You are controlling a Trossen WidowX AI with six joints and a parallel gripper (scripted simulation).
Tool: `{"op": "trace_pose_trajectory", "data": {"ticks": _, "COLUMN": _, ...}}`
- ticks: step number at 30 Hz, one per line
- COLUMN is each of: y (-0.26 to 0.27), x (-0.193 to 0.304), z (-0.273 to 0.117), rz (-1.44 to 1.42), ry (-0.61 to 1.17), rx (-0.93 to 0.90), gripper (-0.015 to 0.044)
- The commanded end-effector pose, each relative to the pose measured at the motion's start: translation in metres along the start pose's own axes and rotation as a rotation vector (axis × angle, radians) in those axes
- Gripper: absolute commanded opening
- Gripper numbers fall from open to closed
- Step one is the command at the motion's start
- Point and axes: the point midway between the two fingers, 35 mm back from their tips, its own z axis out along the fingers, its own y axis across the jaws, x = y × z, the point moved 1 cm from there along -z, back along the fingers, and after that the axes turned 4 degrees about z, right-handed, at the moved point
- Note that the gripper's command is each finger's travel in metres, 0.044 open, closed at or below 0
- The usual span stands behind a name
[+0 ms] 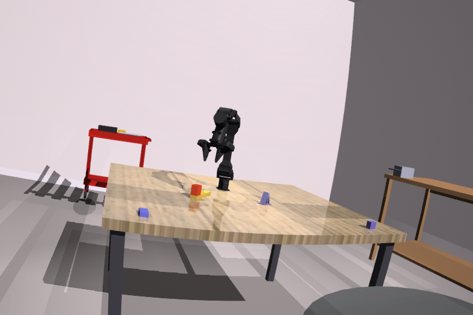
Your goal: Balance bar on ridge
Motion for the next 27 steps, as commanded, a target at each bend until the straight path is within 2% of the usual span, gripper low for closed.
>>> {"op": "trace_pose_trajectory", "data": {"ticks": 1, "y": 0.010, "x": -0.003, "z": 0.010, "rz": -0.076, "ry": -0.081, "rx": -0.026, "gripper": 0.0315}}
{"op": "trace_pose_trajectory", "data": {"ticks": 14, "y": 0.049, "x": -0.020, "z": 0.040, "rz": -0.323, "ry": -0.397, "rx": -0.039, "gripper": 0.0315}}
{"op": "trace_pose_trajectory", "data": {"ticks": 20, "y": 0.050, "x": -0.022, "z": 0.047, "rz": -0.326, "ry": -0.401, "rx": -0.038, "gripper": 0.0315}}
{"op": "trace_pose_trajectory", "data": {"ticks": 27, "y": 0.054, "x": -0.035, "z": 0.087, "rz": -0.326, "ry": -0.401, "rx": -0.038, "gripper": 0.0315}}
